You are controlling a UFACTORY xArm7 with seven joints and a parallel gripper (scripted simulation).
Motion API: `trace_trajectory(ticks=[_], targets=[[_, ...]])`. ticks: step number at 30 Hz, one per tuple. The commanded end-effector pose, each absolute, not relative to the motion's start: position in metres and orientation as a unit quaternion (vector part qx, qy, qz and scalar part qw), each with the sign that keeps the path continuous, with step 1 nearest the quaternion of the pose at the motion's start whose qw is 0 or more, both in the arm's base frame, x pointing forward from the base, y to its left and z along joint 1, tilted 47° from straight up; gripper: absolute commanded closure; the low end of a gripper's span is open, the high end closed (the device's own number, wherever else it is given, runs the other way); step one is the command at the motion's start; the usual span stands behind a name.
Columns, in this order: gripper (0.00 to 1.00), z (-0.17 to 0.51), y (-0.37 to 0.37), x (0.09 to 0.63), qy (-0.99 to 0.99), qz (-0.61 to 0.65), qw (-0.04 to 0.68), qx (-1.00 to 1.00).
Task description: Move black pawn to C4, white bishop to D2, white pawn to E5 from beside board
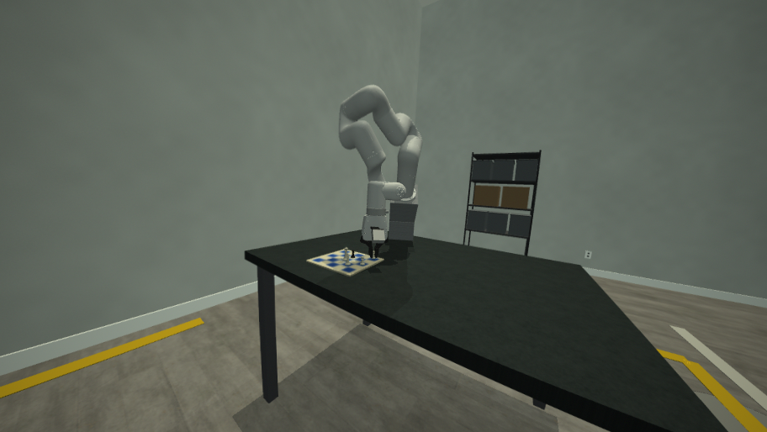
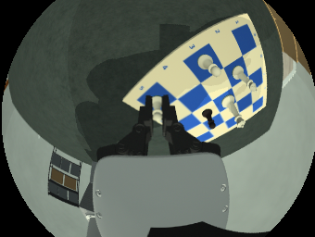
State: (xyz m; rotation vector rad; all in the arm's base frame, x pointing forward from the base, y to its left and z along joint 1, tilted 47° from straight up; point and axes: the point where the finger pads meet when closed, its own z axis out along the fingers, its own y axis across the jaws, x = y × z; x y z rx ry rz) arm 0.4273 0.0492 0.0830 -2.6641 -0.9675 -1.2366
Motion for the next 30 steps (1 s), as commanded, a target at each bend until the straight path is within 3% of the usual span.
trace_trajectory(ticks=[1,30], targets=[[1.00,0.0830,0.0490,0.4272,-0.313,-0.400,0.024,-0.861],[1.00,0.0813,0.0497,0.4289,-0.313,-0.400,0.024,-0.861]])
